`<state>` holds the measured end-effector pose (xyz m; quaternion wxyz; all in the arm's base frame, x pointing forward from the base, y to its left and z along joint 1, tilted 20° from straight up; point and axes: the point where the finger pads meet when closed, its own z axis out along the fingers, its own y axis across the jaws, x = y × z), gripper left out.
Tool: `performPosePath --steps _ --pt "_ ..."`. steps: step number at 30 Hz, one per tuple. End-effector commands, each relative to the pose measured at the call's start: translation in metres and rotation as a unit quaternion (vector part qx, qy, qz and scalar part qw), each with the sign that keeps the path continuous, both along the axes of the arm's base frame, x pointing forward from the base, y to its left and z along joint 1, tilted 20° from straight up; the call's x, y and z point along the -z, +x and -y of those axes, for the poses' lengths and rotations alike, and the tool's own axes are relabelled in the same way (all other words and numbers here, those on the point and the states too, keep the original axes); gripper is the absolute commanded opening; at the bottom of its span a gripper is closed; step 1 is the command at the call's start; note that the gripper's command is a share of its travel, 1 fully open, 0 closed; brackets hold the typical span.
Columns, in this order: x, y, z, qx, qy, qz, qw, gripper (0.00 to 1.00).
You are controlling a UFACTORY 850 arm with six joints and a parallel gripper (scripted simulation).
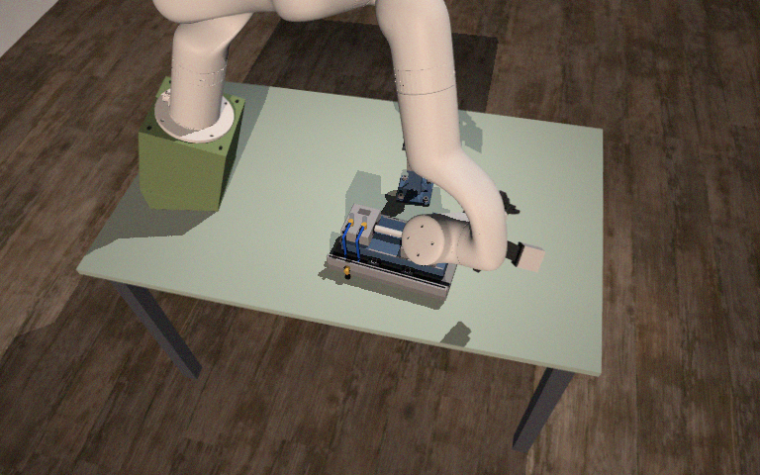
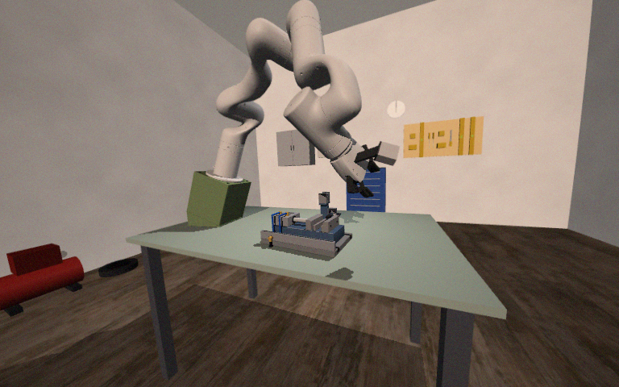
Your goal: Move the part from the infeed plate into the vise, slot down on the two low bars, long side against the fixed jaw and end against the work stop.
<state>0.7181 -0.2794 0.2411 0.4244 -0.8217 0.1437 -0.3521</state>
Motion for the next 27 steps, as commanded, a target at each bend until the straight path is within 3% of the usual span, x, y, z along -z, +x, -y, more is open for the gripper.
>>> performPosePath --steps 1,19,22,24,25,26,27 --pt "-0.001 0.0 0.0 0.0 -0.001 0.001 1.0 1.0" --pt "-0.001 0.001 -0.001 0.001 0.0 0.0 1.0 1.0" --pt "-0.002 0.013 -0.02 0.016 0.005 -0.015 1.0 1.0" --pt "-0.003 0.028 -0.051 0.038 0.014 -0.039 0.998 1.0" --pt "-0.003 0.028 -0.051 0.038 0.014 -0.039 0.998 1.0" --pt "-0.003 0.036 -0.072 0.054 0.02 -0.056 0.997 1.0" --pt "-0.003 0.036 -0.072 0.054 0.02 -0.056 0.997 1.0"
